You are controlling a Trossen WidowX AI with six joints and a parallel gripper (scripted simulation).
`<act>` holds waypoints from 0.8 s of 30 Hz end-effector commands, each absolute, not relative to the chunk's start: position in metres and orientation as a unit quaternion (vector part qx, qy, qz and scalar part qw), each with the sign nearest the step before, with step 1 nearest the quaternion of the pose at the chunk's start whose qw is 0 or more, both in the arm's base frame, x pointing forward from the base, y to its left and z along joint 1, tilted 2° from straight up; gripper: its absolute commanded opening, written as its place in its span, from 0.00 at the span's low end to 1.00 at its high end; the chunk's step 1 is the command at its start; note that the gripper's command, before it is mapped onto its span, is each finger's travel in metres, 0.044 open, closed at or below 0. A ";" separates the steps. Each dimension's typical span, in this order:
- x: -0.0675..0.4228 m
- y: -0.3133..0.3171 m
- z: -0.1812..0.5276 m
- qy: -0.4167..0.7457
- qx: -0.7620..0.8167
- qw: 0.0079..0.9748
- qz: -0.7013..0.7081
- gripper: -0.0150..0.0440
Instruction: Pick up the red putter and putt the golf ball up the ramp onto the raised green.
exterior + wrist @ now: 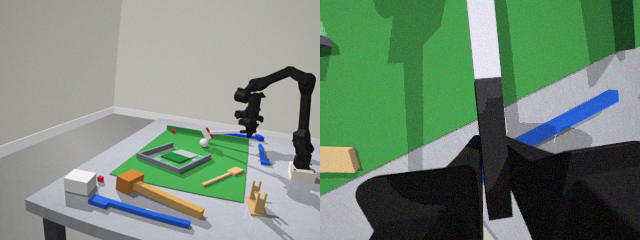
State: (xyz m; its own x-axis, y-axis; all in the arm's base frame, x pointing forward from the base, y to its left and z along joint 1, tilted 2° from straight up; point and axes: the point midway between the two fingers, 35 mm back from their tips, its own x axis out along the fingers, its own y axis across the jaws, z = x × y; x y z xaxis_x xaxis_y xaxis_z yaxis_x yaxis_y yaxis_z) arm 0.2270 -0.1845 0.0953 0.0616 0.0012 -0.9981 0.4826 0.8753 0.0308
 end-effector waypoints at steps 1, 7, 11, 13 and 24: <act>0.227 -0.185 0.087 0.664 0.183 0.704 -0.174 0.25; 0.227 -0.184 0.077 0.664 0.183 0.704 -0.173 0.25; 0.227 -0.184 0.075 0.664 0.183 0.704 -0.173 0.25; 0.227 -0.184 0.079 0.664 0.183 0.705 -0.170 0.25; 0.224 -0.191 0.078 0.664 0.183 0.705 -0.171 0.25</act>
State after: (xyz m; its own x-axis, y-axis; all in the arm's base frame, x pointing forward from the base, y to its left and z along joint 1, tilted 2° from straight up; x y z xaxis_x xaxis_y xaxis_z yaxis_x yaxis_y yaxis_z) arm 0.2261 -0.1845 0.0776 0.0567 0.0052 -0.9984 0.4843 0.8743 0.0321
